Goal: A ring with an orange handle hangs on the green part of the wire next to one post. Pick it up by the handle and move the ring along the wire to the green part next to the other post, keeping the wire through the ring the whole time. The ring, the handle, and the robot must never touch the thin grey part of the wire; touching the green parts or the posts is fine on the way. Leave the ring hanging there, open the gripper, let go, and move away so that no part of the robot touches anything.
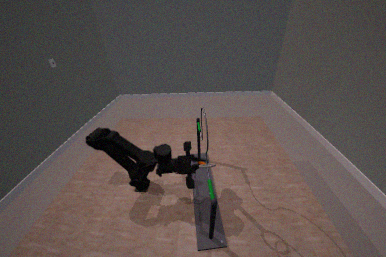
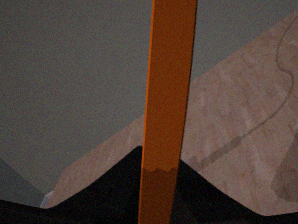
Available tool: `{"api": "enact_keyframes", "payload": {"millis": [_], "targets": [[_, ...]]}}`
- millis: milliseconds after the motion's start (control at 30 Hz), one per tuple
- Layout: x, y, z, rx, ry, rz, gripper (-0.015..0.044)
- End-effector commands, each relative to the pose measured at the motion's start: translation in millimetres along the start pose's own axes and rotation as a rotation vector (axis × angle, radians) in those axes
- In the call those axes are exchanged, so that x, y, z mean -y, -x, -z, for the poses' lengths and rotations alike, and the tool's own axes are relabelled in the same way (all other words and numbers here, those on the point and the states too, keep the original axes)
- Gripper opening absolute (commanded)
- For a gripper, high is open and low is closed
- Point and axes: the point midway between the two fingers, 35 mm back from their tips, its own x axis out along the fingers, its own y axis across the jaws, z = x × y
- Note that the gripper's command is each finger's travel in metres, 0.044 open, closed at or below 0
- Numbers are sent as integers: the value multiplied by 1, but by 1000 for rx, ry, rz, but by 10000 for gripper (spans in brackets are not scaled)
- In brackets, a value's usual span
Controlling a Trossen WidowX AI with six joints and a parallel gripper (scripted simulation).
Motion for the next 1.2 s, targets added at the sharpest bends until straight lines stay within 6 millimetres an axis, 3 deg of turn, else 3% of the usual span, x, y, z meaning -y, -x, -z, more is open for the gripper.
{"api": "enact_keyframes", "payload": {"millis": [0,1167], "targets": [[-12,4,-5,-14,-31,-21,-150],[-44,25,-10,-174,-224,-58,-150]]}}
